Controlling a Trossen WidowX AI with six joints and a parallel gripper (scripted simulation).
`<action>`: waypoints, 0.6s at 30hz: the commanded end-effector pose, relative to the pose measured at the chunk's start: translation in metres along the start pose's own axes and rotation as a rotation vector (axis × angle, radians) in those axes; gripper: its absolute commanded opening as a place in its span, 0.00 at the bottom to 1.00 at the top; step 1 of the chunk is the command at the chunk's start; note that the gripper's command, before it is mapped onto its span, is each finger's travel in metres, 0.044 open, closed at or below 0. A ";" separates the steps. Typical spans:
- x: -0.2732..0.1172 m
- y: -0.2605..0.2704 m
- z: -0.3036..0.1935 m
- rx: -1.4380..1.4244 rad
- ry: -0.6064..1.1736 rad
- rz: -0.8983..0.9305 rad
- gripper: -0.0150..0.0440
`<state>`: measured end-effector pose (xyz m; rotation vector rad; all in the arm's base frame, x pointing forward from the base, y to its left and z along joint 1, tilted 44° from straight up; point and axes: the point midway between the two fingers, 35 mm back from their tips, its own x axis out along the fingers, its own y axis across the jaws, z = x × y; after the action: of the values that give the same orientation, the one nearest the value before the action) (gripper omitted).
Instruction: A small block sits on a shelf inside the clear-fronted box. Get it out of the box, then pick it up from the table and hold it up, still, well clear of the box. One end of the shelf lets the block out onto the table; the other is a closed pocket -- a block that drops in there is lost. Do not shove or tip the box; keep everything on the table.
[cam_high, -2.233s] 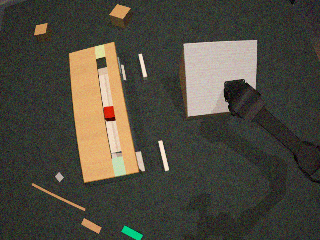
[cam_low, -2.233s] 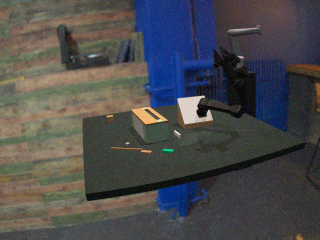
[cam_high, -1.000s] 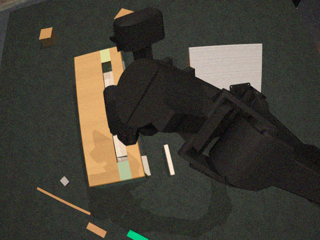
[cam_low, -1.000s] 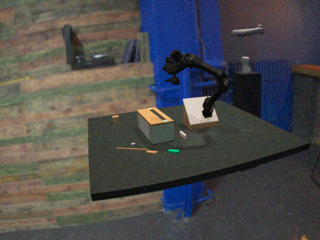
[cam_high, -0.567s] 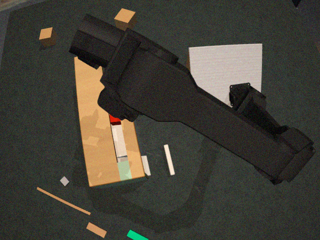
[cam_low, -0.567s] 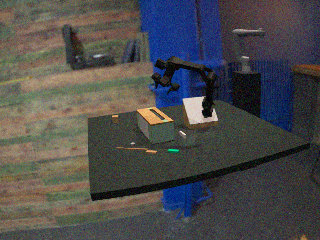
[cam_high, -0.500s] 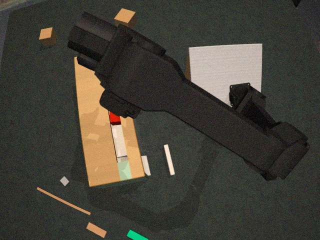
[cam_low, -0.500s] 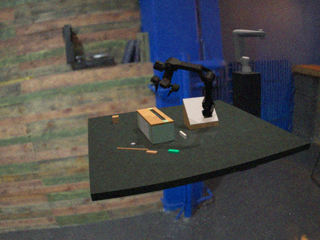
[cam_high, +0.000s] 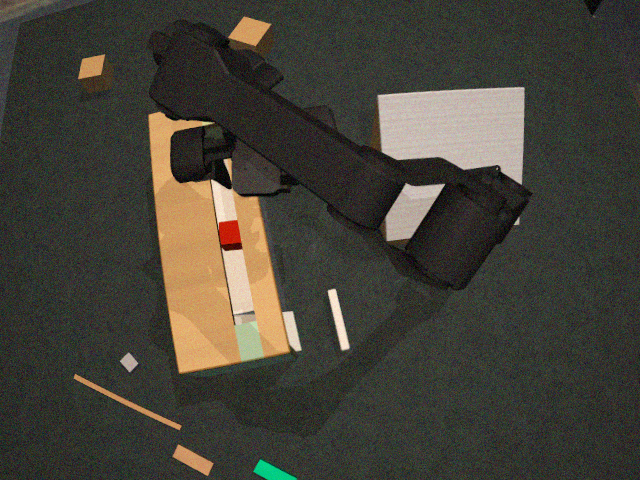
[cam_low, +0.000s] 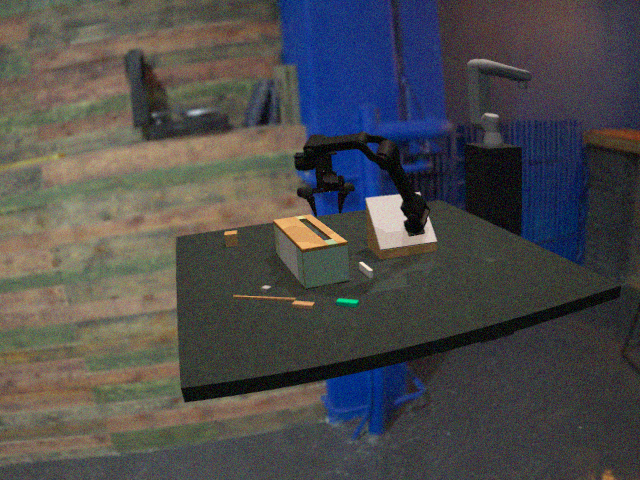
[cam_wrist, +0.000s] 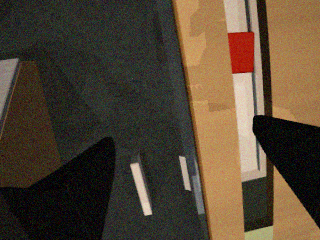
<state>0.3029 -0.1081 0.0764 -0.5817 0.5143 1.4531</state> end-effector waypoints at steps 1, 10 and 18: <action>0.010 -0.001 -0.003 -0.069 -0.078 0.008 0.93; 0.013 -0.002 -0.003 -0.069 -0.079 0.008 0.93; 0.025 -0.004 -0.005 -0.067 -0.080 0.009 0.93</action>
<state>0.3078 -0.0964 0.0607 -0.5866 0.4059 1.5027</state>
